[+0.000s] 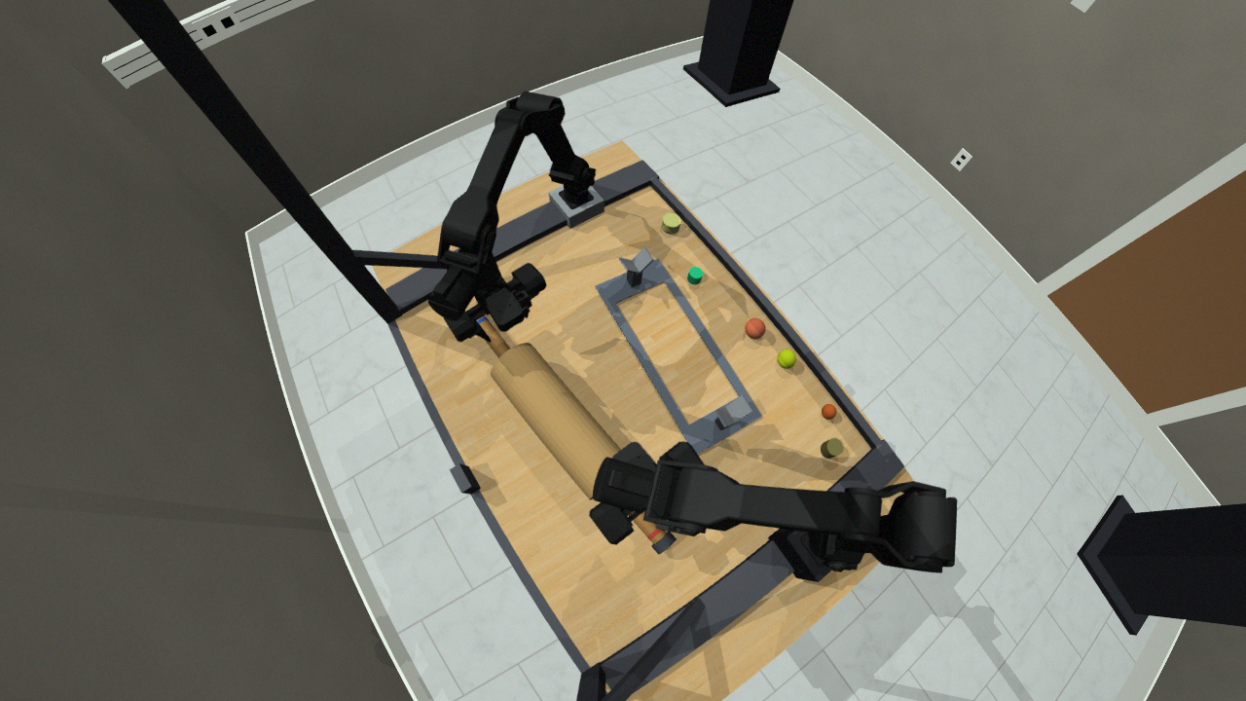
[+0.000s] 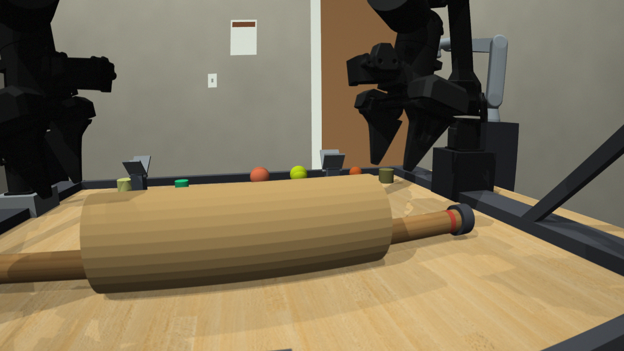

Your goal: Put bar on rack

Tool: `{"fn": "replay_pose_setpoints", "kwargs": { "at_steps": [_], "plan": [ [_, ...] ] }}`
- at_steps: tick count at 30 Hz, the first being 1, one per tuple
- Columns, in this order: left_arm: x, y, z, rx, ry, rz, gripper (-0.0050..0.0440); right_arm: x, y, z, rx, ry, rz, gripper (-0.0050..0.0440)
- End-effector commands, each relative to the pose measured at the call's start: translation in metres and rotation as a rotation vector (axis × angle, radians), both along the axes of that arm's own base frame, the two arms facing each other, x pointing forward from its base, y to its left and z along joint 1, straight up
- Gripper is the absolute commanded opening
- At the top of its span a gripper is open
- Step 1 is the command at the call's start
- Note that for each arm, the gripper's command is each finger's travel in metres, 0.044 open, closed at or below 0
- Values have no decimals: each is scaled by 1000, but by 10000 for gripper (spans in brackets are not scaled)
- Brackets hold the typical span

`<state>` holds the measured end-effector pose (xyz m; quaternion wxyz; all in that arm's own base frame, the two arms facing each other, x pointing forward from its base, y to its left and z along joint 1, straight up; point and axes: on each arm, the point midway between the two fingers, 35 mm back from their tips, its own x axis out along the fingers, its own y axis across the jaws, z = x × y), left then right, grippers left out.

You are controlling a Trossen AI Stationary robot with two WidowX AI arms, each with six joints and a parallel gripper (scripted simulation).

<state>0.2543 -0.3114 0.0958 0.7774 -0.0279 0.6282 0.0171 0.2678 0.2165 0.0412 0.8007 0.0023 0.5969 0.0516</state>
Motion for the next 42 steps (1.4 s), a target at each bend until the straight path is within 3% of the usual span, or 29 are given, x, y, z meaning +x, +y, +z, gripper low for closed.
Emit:
{"fn": "replay_pose_setpoints", "kwargs": {
  "at_steps": [1,9,12,42],
  "plan": [
    [-27,-20,-22,15,36,13,400,-30,10,-20,-32,68,32,400],
    [-48,-37,-34,15,33,56,400,-56,14,-34,-74,112,48,400],
    [-46,-37,-30,6,27,57,400,-53,15,-32,-67,102,45,400],
    [-41,-33,-85,23,44,44,400,-55,13,-35,-76,114,55,400]
  ]
}}
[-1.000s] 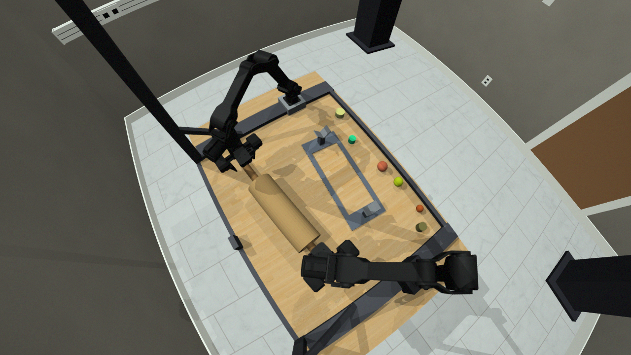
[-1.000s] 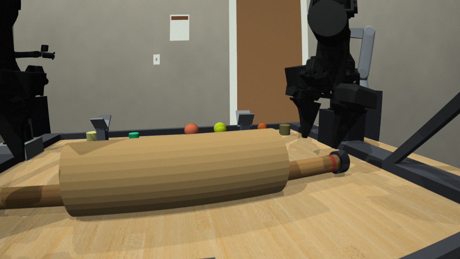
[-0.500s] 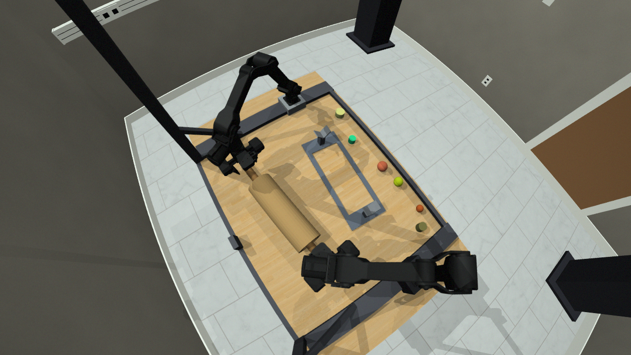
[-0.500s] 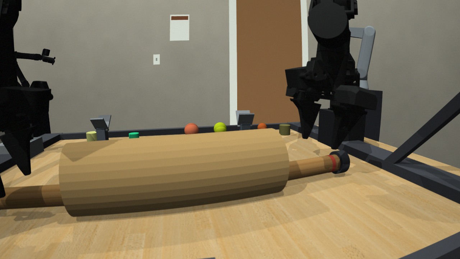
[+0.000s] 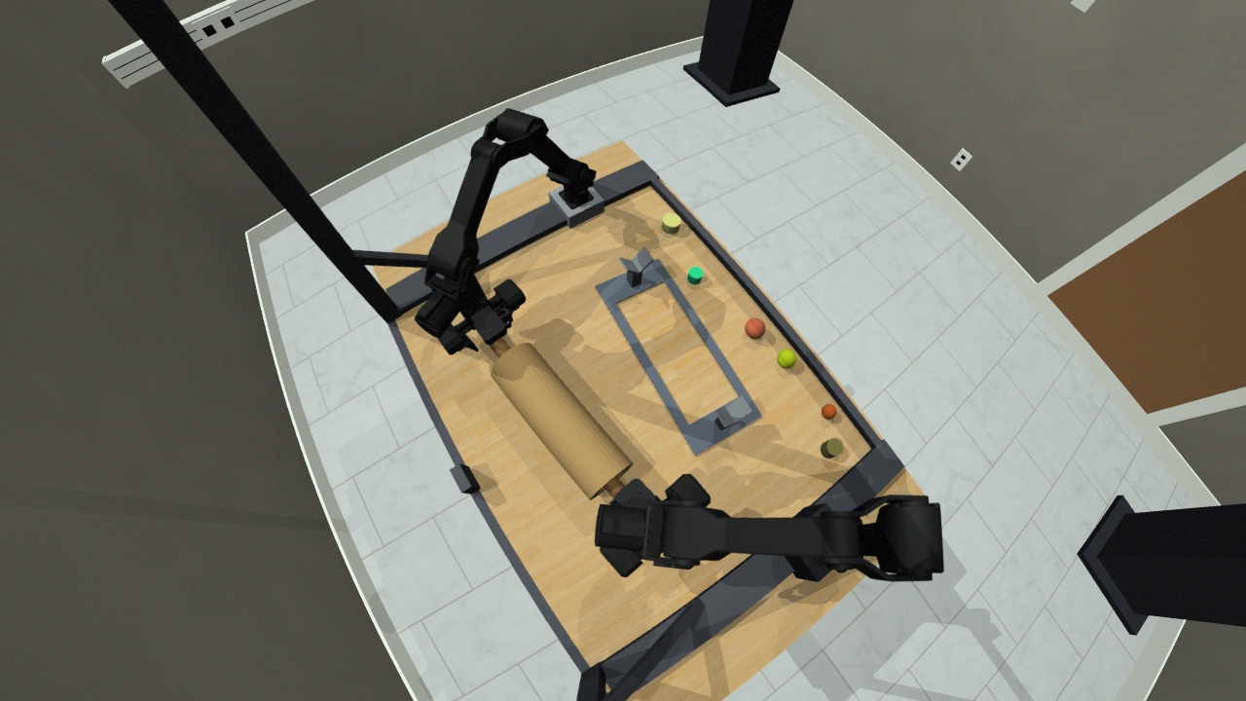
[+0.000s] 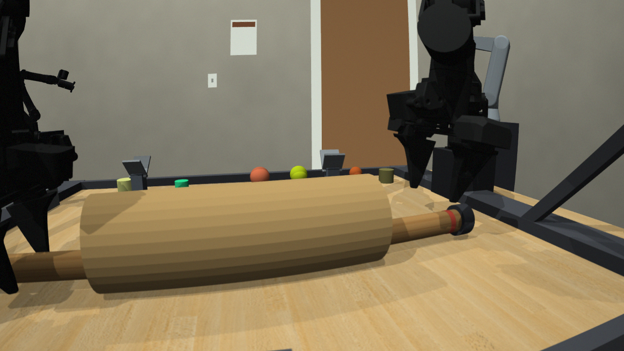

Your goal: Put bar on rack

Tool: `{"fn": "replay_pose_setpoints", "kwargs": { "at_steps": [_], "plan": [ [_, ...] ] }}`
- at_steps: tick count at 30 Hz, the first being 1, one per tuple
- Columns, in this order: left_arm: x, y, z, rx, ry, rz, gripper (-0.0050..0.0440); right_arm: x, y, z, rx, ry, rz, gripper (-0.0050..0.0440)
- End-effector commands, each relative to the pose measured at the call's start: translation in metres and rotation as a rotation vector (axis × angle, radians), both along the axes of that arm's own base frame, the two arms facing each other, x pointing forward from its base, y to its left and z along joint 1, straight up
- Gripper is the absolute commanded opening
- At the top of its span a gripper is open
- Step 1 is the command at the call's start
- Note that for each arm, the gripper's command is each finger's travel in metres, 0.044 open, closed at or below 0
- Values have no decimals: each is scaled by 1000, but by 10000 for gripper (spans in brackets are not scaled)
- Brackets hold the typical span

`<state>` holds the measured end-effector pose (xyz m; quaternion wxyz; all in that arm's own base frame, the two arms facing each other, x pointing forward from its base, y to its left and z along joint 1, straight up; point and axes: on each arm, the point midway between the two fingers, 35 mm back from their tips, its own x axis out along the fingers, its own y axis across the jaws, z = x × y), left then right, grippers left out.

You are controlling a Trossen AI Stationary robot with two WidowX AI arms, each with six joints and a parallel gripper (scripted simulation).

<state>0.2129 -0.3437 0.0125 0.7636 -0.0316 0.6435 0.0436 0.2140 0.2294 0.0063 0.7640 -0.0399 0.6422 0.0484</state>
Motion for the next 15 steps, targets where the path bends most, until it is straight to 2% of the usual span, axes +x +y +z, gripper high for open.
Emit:
{"fn": "replay_pose_setpoints", "kwargs": {
  "at_steps": [1,15],
  "plan": [
    [1,-2,-1,-7,-2,-2,50,-1,1,1,3,-1,5,400],
    [2,-2,9,-25,-16,0,50,6,8,14,36,-35,3,400]
  ]
}}
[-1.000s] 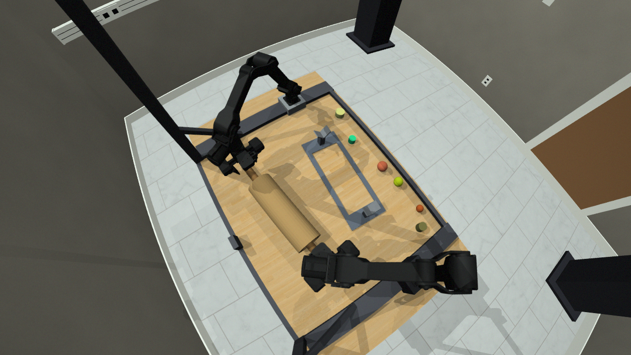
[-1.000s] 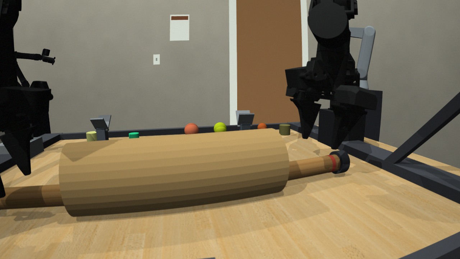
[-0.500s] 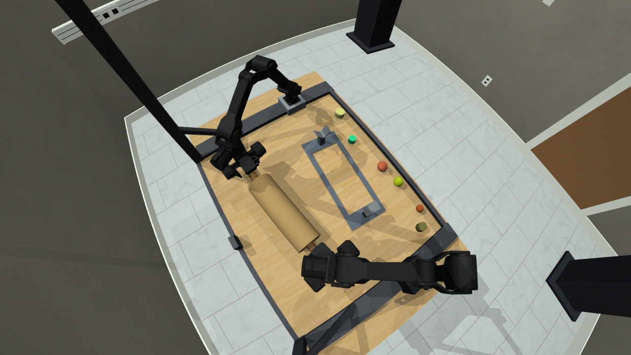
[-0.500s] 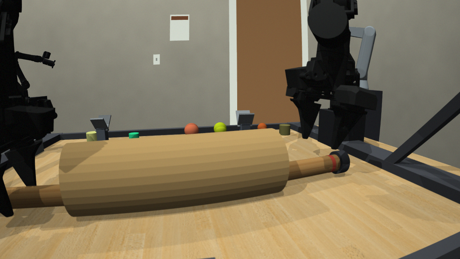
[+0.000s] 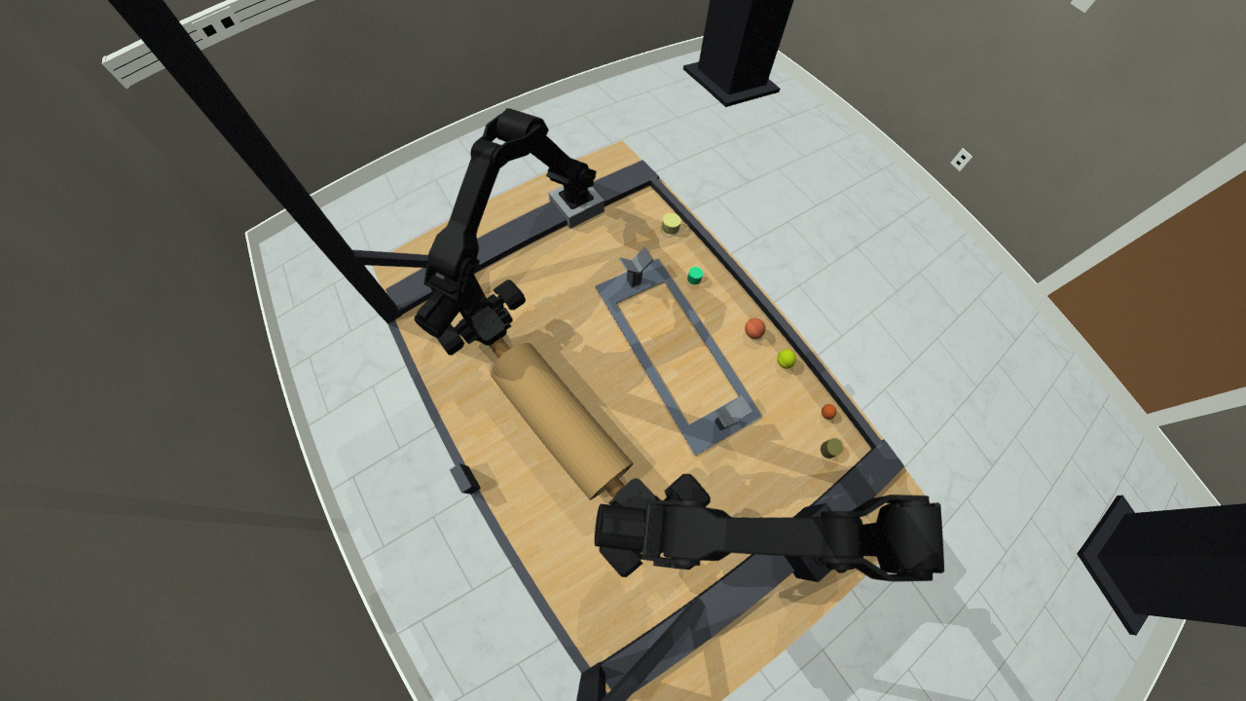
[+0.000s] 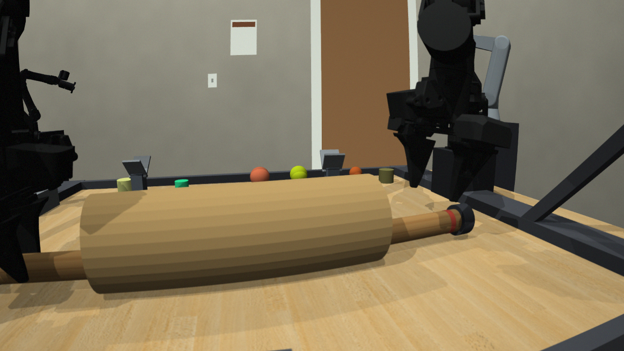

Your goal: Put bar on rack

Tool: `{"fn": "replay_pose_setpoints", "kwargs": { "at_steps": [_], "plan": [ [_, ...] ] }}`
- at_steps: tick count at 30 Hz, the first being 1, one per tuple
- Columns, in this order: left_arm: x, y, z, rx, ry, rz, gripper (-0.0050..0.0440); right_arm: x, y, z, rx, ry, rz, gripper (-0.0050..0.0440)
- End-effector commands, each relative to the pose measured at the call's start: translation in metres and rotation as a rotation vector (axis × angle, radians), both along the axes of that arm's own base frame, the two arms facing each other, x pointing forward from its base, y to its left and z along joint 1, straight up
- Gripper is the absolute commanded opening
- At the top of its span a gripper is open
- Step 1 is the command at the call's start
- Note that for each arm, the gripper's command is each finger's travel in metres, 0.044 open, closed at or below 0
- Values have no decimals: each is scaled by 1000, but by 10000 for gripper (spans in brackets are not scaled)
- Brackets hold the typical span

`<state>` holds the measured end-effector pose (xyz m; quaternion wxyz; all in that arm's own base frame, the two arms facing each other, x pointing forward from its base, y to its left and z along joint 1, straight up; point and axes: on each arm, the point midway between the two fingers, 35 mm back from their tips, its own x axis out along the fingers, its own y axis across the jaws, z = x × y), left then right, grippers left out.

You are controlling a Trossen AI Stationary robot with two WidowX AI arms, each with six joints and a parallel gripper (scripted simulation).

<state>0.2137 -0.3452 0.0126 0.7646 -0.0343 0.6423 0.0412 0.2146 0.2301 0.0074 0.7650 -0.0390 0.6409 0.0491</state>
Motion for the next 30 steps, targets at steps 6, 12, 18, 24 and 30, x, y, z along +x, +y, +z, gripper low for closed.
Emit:
{"fn": "replay_pose_setpoints", "kwargs": {
  "at_steps": [6,12,18,24,30],
  "plan": [
    [2,-1,12,-23,-16,1,50,6,6,12,31,-30,2,400],
    [2,0,12,-24,-17,1,50,6,7,13,34,-33,1,400],
    [2,0,12,-22,-16,1,50,3,0,-11,3,-5,0,400],
    [2,0,12,-22,-16,1,50,6,1,-20,7,-6,1,400],
    [2,0,12,-22,-16,1,50,7,0,-37,1,0,1,400]
  ]
}}
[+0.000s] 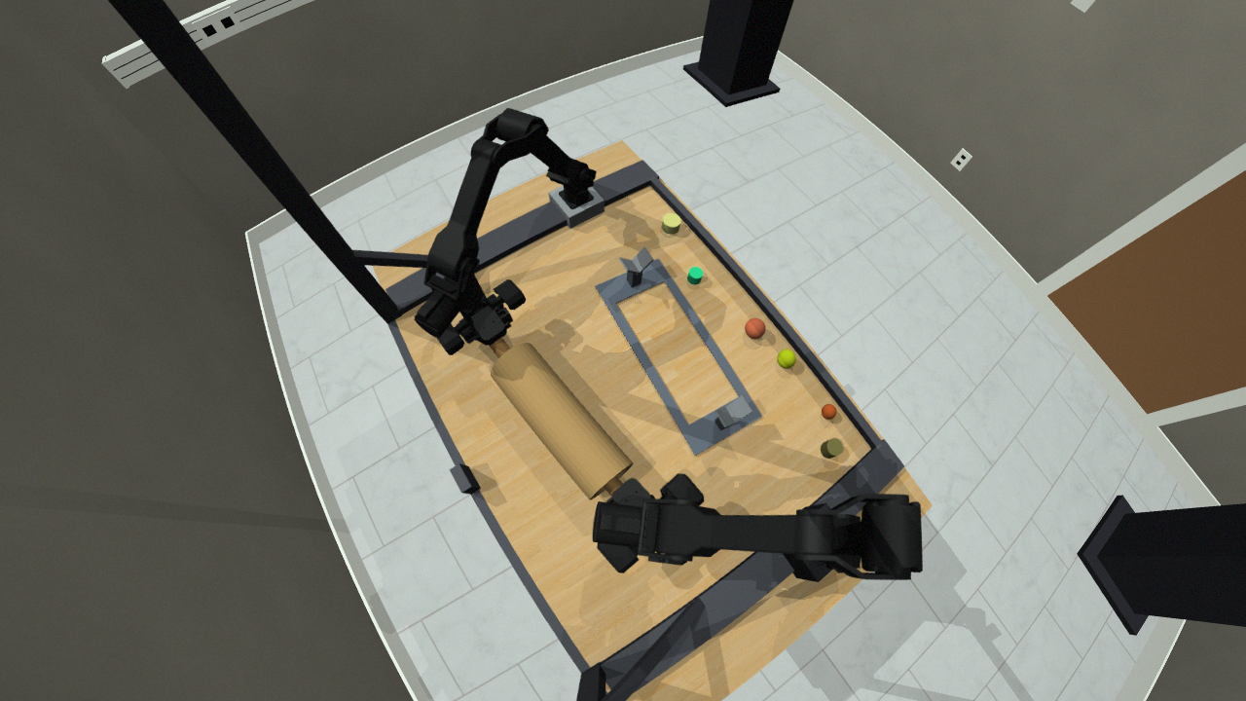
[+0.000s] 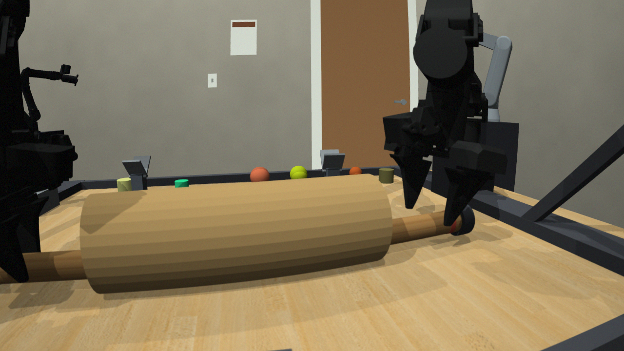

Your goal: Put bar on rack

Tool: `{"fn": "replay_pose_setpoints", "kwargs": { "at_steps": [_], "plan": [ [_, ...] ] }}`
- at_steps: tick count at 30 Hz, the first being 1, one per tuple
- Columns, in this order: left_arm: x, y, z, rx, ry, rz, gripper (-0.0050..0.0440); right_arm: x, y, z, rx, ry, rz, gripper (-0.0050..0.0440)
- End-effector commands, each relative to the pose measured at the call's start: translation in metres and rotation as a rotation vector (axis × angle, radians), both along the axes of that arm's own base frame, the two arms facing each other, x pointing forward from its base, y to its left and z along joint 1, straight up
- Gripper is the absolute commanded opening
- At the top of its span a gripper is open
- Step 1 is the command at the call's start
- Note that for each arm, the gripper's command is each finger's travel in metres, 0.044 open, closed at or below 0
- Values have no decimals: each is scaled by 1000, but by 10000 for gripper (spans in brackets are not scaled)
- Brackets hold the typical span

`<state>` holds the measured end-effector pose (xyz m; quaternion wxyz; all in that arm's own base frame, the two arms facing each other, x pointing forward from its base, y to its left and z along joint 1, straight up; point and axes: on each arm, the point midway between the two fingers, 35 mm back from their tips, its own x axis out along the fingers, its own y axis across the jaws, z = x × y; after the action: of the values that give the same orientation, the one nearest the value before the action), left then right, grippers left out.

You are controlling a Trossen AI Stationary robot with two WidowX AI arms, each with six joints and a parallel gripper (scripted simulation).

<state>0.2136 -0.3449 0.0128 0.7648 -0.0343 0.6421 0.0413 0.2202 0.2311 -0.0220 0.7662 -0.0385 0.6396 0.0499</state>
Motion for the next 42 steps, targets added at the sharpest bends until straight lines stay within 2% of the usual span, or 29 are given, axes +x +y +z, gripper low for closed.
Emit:
{"fn": "replay_pose_setpoints", "kwargs": {
  "at_steps": [1,5,11,12,39,42],
  "plan": [
    [2,0,11,-23,-15,1,50,1,-1,-10,-2,4,0,400],
    [2,0,11,-23,-15,1,50,3,-1,-20,-3,5,1,400],
    [2,0,11,-23,-15,1,50,5,2,-17,6,-2,2,400],
    [2,0,11,-23,-15,1,50,4,2,-18,5,-1,2,50],
    [1,0,5,-12,-6,2,50,2,-2,-20,-6,5,2,50],
    [2,-2,12,-26,-14,2,50,2,-2,-17,-2,2,2,50]
  ]
}}
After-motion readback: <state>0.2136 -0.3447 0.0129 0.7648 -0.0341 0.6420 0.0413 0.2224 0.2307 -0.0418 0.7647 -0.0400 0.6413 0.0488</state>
